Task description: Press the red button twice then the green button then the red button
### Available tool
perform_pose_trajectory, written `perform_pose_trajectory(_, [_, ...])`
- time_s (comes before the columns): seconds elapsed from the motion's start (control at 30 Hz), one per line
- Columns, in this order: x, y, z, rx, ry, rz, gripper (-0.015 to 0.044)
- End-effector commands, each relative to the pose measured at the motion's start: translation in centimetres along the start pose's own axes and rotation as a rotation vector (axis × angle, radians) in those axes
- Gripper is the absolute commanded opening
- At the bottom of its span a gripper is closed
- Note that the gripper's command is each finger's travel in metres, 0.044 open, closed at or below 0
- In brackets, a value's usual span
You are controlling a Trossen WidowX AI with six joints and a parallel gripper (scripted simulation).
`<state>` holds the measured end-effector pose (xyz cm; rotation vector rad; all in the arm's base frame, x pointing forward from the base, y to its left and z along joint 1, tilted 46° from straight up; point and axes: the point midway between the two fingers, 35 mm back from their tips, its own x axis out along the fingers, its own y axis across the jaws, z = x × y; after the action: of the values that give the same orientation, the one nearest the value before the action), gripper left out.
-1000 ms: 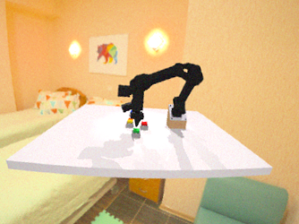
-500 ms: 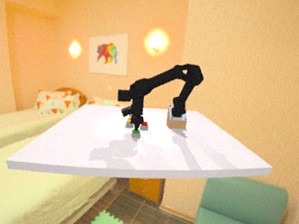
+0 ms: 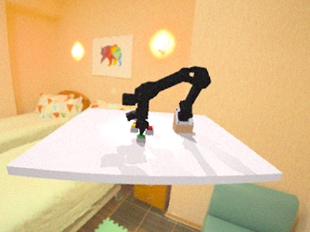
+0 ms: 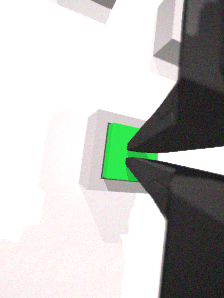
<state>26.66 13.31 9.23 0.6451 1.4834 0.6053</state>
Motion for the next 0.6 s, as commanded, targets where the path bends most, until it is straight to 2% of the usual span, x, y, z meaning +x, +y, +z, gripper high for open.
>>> perform_pose_trajectory(0.0, [0.1, 0.0, -0.1, 0.008, 0.003, 0.002, 0.002])
perform_pose_trajectory(0.1, [-0.2, 0.0, 0.0, 0.001, 0.0, 0.0, 0.002])
perform_pose_trajectory(0.2, [-2.9, -0.1, 0.0, 0.007, 0.003, 0.0, 0.002])
perform_pose_trajectory(0.37, [-3.4, -0.1, 0.0, 0.008, 0.003, -0.001, 0.002])
perform_pose_trajectory(0.5, [-8.3, -0.2, 0.1, 0.008, 0.004, -0.005, 0.002])
perform_pose_trajectory(0.57, [-9.3, -0.1, 0.0, 0.009, 0.004, -0.003, 0.002])
